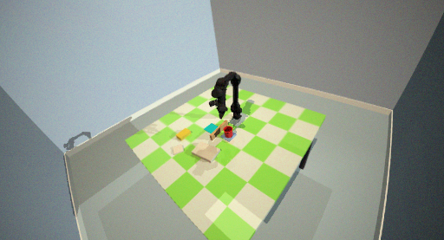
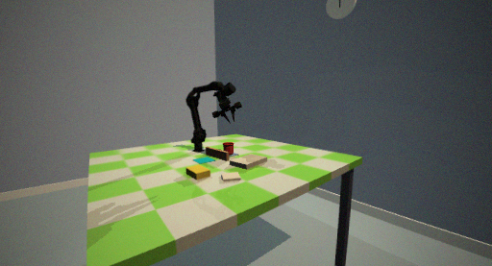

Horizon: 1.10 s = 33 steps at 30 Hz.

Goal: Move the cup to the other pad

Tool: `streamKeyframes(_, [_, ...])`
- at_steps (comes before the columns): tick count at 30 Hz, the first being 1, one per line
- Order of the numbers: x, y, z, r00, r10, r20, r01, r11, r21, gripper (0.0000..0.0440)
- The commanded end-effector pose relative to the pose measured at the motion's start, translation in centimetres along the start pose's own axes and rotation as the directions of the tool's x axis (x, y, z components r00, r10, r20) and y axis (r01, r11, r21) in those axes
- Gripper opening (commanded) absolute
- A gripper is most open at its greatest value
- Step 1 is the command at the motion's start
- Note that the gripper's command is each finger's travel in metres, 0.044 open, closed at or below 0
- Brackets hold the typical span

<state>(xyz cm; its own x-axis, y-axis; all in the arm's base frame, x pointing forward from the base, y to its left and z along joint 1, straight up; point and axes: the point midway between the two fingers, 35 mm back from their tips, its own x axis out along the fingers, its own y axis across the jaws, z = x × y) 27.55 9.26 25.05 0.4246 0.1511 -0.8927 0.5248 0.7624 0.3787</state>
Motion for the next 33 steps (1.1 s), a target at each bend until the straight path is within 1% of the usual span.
streamKeyframes(1, [0.4, -0.5, -0.3, 0.999, -0.046, -0.023, 0.046, 0.999, 0.014, 0.0126])
streamKeyframes(10, [1.7, -2.3, -1.5, 0.978, -0.181, -0.104, 0.185, 0.983, 0.023, 0.0136])
streamKeyframes(20, [3.1, -4.3, -2.6, 0.931, -0.319, -0.176, 0.328, 0.945, 0.023, 0.0139])
streamKeyframes(33, [5.6, -6.5, -3.8, 0.871, -0.438, -0.224, 0.454, 0.89, 0.025, 0.0156])
